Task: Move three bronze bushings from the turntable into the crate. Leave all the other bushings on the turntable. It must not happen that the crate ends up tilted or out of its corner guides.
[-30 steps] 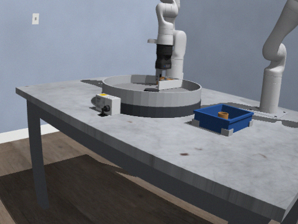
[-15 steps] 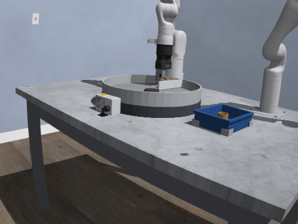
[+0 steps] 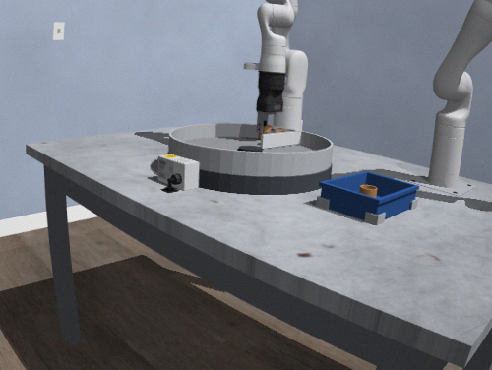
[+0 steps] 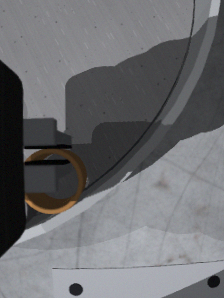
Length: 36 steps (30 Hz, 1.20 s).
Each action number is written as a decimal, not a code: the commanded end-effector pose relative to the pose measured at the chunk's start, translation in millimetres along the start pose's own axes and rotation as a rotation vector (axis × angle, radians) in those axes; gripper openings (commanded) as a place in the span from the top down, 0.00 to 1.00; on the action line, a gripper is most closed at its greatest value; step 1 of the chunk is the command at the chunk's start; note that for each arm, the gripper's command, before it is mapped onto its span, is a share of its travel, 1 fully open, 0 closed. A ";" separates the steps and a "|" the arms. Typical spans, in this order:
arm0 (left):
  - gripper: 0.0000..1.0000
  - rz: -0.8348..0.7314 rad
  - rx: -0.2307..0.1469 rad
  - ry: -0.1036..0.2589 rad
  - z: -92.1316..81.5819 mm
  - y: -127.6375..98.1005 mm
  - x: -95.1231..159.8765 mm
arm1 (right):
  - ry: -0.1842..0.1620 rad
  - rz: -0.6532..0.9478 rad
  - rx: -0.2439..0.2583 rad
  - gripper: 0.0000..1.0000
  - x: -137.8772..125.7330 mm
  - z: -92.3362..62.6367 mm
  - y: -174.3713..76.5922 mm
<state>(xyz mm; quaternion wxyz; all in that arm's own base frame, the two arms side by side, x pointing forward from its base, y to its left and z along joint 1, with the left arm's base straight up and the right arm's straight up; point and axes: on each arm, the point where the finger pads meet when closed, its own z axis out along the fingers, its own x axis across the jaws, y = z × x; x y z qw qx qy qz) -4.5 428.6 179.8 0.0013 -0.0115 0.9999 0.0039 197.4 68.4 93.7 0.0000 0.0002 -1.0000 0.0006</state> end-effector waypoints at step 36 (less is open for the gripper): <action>0.00 0.004 0.008 0.003 -0.6 -3.6 3.5 | -0.002 0.000 -0.003 1.00 -0.2 -66.3 1.0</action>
